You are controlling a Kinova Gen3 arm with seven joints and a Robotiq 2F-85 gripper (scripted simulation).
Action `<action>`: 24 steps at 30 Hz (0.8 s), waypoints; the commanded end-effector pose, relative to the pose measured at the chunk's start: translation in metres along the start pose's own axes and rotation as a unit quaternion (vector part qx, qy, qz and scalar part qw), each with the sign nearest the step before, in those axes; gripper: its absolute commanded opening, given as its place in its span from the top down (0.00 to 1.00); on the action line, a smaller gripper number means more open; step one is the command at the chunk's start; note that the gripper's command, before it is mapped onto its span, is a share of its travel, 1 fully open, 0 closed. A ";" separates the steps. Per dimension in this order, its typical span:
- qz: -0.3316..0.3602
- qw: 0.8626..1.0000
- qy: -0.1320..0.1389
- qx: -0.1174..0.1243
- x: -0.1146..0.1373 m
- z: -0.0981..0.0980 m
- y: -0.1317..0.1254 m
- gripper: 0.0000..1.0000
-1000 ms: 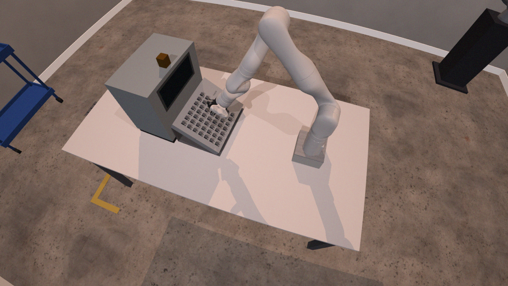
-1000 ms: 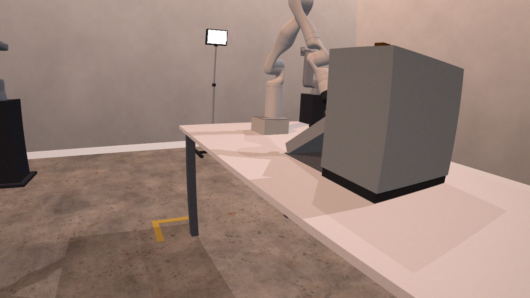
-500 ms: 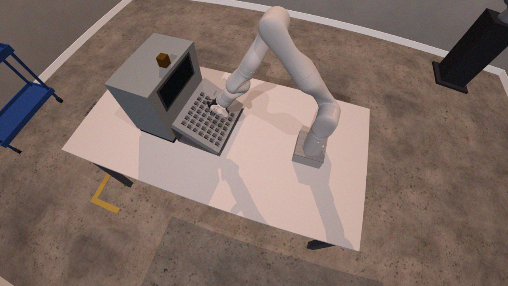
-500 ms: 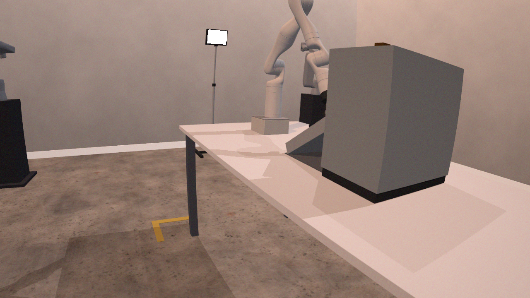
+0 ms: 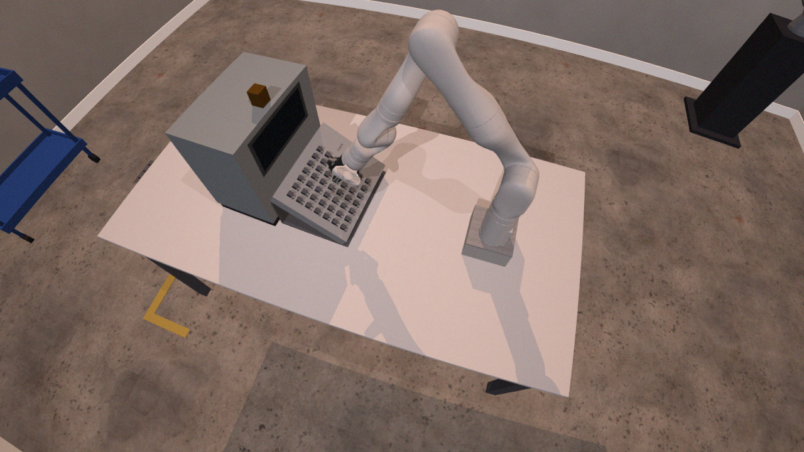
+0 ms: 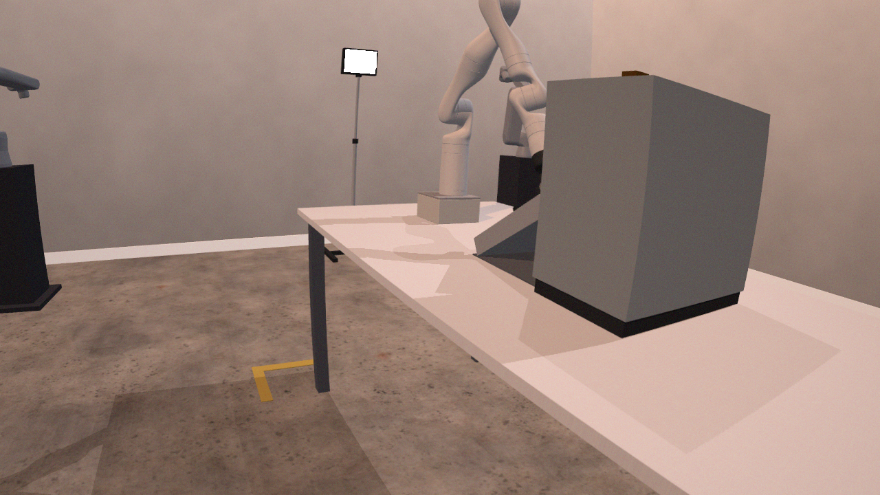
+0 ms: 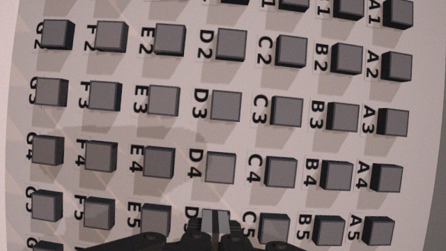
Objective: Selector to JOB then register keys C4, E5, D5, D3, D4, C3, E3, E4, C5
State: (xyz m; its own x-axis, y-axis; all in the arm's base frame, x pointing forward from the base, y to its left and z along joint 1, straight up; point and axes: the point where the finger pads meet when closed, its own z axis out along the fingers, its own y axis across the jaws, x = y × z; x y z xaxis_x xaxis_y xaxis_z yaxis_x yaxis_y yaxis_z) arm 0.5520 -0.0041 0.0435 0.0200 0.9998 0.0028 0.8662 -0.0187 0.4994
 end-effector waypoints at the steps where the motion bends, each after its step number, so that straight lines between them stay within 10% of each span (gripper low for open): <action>1: 0.000 1.000 0.000 -0.001 0.000 0.000 0.001 0.90; 24: 0.000 1.000 0.000 -0.001 0.000 0.000 0.001 0.90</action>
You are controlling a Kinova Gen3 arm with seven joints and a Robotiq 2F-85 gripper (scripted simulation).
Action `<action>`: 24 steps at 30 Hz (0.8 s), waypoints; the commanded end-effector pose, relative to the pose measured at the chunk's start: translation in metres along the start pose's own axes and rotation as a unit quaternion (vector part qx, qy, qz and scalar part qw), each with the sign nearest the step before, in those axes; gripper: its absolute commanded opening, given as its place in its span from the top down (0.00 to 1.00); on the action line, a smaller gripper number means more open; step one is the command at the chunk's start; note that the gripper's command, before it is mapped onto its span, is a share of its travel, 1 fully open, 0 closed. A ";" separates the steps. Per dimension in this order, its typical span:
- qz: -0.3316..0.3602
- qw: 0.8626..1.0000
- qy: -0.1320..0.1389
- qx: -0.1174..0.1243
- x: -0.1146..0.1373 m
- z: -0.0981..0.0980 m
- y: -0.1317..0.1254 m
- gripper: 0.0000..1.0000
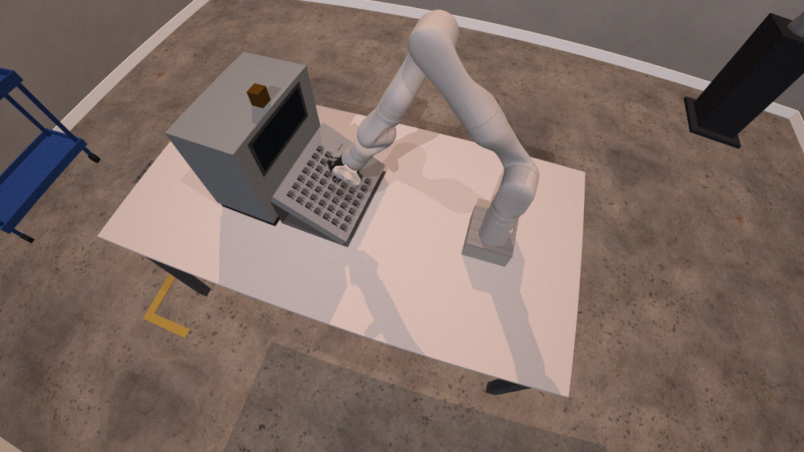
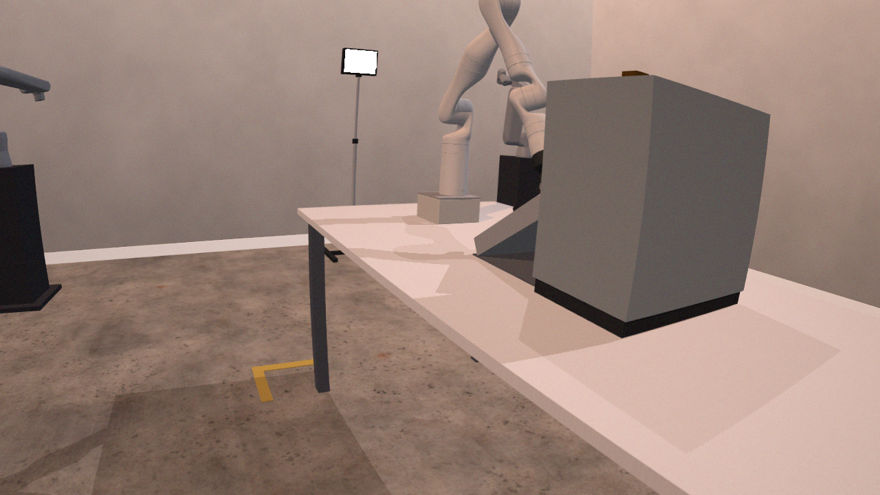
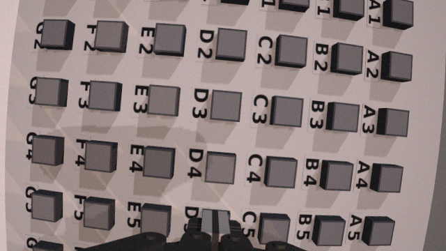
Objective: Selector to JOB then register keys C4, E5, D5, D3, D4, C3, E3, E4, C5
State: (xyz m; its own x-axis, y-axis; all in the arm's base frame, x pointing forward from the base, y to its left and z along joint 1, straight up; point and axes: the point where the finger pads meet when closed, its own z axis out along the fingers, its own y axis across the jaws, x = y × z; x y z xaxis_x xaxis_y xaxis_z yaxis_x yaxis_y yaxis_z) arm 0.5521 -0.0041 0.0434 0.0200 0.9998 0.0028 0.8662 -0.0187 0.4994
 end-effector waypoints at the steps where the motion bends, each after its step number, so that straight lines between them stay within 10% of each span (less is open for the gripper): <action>1: 0.000 1.000 0.000 -0.001 0.000 0.000 0.001 0.90; 24: 0.000 1.000 0.000 -0.001 0.000 -0.022 0.001 0.90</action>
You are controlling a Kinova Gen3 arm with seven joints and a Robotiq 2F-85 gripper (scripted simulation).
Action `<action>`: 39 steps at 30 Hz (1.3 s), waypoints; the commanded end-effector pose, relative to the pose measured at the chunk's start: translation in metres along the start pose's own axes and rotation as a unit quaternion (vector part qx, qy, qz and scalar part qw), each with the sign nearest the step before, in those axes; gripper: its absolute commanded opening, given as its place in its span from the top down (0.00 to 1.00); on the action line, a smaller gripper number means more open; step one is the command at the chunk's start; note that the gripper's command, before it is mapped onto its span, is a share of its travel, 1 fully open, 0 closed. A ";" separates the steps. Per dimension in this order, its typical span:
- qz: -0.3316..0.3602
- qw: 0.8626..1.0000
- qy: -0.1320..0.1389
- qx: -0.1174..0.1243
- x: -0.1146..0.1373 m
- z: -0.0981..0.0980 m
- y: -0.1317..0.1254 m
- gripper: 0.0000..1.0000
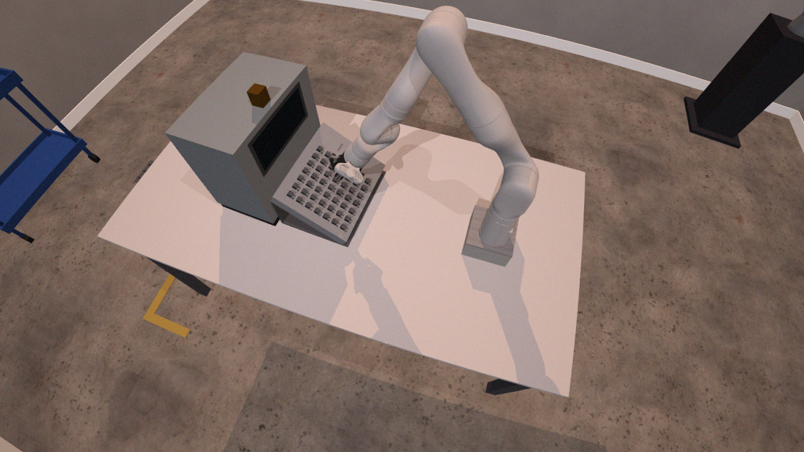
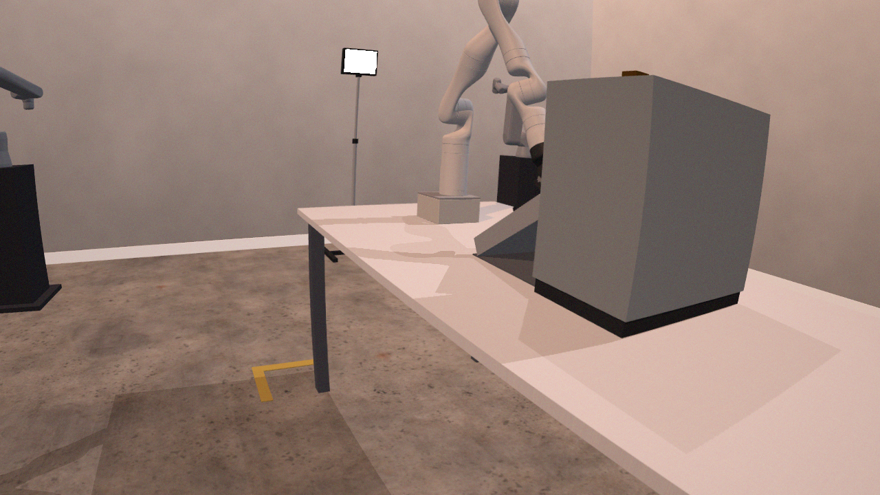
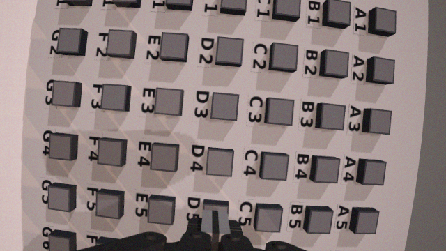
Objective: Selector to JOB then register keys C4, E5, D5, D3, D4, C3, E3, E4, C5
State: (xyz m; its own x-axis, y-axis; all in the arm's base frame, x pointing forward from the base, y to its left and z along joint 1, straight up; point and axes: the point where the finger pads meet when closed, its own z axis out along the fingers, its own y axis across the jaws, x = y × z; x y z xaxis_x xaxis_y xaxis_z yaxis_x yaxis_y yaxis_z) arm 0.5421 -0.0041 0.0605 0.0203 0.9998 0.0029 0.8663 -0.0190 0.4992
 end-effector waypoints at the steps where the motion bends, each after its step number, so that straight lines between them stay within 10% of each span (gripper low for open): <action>1: 0.000 1.000 0.000 -0.001 0.000 -0.003 0.001 0.90; 39: 0.000 1.000 0.000 -0.001 0.000 -0.013 0.001 0.90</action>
